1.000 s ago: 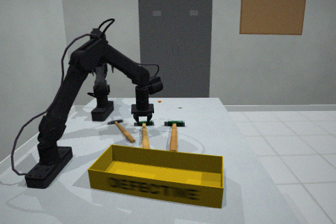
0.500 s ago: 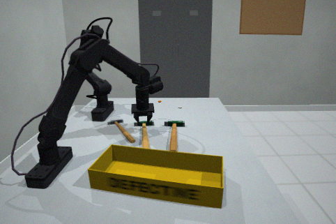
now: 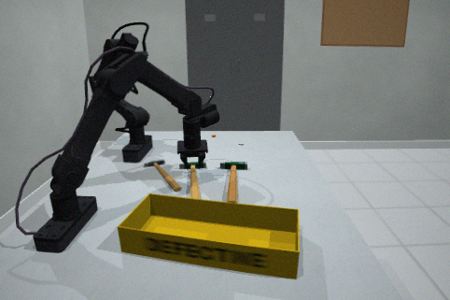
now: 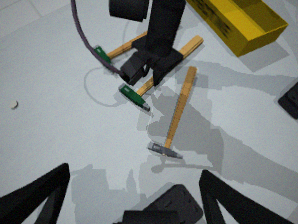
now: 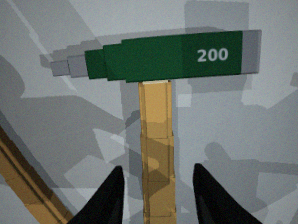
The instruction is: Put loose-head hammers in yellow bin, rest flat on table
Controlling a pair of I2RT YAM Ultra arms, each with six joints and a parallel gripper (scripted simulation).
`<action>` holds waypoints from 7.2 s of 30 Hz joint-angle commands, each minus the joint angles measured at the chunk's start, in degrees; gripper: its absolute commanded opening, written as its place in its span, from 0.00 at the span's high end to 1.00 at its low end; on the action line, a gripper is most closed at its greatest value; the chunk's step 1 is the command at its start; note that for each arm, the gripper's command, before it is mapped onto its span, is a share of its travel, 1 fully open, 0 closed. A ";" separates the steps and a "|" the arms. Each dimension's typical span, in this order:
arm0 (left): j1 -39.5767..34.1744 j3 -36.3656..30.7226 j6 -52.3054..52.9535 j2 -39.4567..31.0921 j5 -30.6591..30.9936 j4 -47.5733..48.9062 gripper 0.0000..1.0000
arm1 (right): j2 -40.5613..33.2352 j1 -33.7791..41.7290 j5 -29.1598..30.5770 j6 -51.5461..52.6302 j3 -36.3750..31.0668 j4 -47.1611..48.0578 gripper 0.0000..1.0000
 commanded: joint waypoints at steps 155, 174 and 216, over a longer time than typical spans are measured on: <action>-18.04 -9.01 0.14 65.55 0.45 90.66 0.00 | 6.41 -58.49 -2.89 -47.20 31.32 -34.57 0.87; -18.04 -9.01 0.14 65.55 0.45 90.66 0.00 | -4.98 -57.94 -1.26 -5.90 12.99 -18.25 0.87; -18.04 -9.01 0.14 65.55 0.45 90.66 0.00 | -13.55 -51.82 12.48 56.86 -2.92 -2.30 0.87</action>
